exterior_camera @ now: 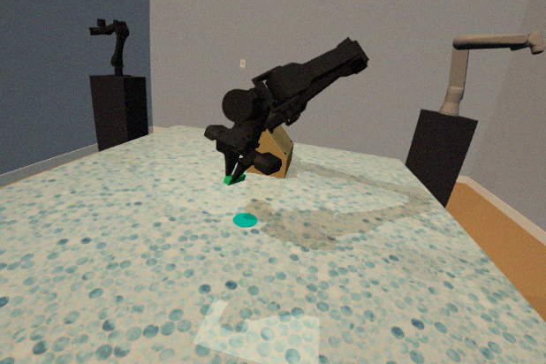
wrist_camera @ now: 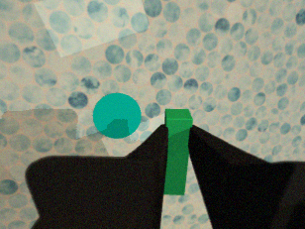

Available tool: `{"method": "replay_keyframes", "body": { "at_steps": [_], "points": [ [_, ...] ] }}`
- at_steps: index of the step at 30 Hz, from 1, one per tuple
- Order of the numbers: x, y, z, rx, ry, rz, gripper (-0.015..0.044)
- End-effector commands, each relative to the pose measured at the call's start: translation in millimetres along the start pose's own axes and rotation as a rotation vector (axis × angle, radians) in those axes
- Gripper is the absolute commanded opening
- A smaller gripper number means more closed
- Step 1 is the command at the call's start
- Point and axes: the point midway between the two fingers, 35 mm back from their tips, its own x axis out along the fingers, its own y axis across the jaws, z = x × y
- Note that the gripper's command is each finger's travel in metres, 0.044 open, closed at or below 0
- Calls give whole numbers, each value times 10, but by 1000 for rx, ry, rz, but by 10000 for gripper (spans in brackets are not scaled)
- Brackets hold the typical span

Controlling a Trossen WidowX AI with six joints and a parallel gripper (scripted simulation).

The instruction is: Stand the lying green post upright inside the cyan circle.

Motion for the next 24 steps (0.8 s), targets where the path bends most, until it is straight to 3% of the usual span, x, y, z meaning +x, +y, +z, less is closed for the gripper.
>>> {"method": "replay_keyframes", "body": {
  "at_steps": [1,24],
  "points": [
    [20,-13,2,-2,-19,-19,23],
    [186,-73,39,-20,-128,-108,23]
  ]
}}
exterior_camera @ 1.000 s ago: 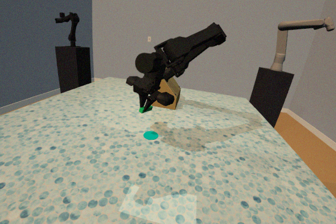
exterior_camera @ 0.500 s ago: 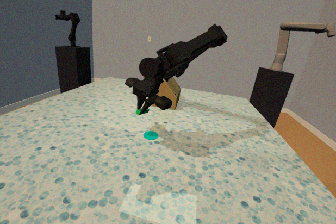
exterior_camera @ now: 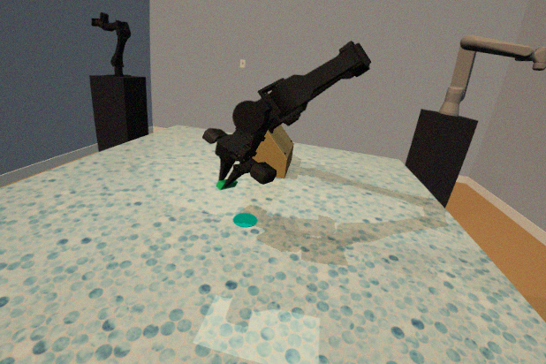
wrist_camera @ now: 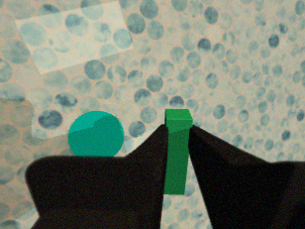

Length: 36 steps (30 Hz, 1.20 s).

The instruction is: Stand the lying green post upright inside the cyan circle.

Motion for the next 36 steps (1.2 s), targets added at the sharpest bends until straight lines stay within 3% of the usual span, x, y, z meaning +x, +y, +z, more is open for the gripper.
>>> {"method": "replay_keyframes", "body": {
  "at_steps": [1,36],
  "points": [
    [12,-7,2,0,-23,-16,23],
    [165,-23,40,-4,-220,-109,23]
  ]
}}
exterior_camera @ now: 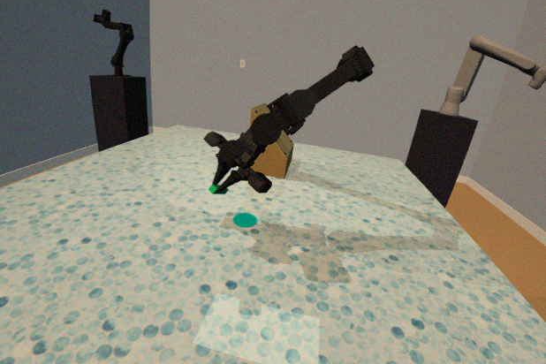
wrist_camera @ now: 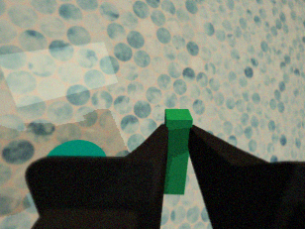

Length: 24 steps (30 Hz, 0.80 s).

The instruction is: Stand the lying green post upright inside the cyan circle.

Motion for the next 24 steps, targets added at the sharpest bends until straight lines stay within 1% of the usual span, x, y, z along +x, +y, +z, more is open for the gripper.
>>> {"method": "replay_keyframes", "body": {
  "at_steps": [1,24],
  "points": [
    [-2,-1,4,4,-26,-10,23],
    [23,24,14,21,-171,-42,23]
  ]
}}
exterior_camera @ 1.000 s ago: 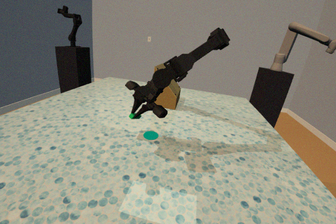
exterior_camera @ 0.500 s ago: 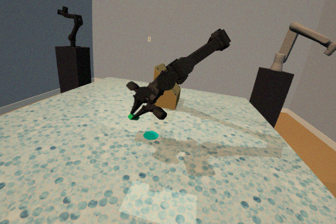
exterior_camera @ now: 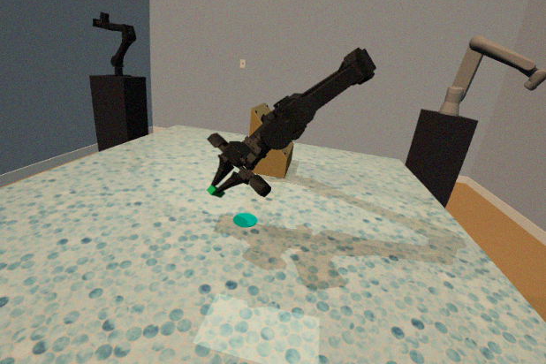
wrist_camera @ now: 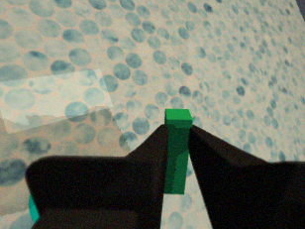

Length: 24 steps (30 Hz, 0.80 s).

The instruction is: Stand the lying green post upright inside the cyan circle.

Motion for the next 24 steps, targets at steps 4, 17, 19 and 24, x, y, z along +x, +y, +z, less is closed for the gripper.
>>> {"method": "replay_keyframes", "body": {
  "at_steps": [4,17,19,24],
  "points": [
    [-14,6,7,11,-47,-8,23],
    [-34,27,12,29,-132,-14,23],
    [-39,31,13,32,-145,-14,23],
    [-53,40,15,41,-178,-14,23]
  ]
}}
